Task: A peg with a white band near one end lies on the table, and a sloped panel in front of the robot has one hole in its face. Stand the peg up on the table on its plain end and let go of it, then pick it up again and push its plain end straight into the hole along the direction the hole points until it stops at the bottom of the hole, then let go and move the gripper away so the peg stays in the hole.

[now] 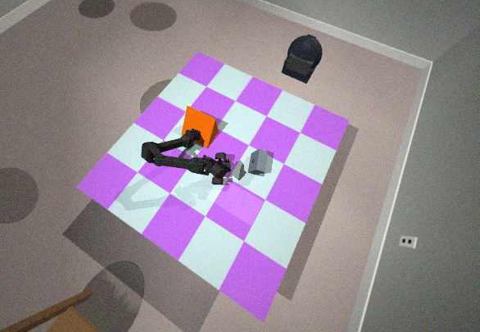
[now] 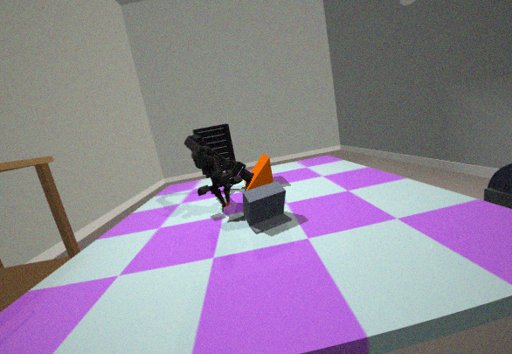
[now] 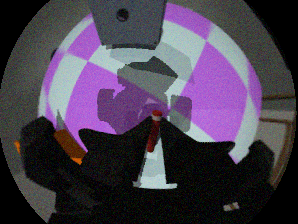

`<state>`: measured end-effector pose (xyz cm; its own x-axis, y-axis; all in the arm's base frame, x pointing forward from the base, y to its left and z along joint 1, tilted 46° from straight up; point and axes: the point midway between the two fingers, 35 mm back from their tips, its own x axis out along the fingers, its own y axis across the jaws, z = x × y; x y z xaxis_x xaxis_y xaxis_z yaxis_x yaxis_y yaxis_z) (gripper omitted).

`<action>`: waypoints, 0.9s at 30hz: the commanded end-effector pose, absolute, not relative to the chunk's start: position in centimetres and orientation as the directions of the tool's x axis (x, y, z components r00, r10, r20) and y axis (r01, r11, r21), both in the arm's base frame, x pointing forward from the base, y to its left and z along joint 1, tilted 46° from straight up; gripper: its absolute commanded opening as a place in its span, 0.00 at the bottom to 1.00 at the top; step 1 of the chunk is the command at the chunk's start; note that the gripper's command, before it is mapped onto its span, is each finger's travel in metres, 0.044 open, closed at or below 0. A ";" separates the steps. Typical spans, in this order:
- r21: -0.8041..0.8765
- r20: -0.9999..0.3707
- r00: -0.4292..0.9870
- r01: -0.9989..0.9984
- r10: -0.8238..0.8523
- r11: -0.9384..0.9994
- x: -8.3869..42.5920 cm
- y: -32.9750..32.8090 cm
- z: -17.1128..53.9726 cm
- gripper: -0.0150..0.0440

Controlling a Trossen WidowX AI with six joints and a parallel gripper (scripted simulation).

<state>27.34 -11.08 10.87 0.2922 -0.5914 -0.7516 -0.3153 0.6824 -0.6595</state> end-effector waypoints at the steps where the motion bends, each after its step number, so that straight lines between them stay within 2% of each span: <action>1: -0.662 -0.749 0.328 -0.313 -0.576 0.681 27.2 -11.0 11.2 0.34; 27: -0.662 -0.720 0.519 -0.315 -0.461 0.680 25.9 -10.6 12.2 0.34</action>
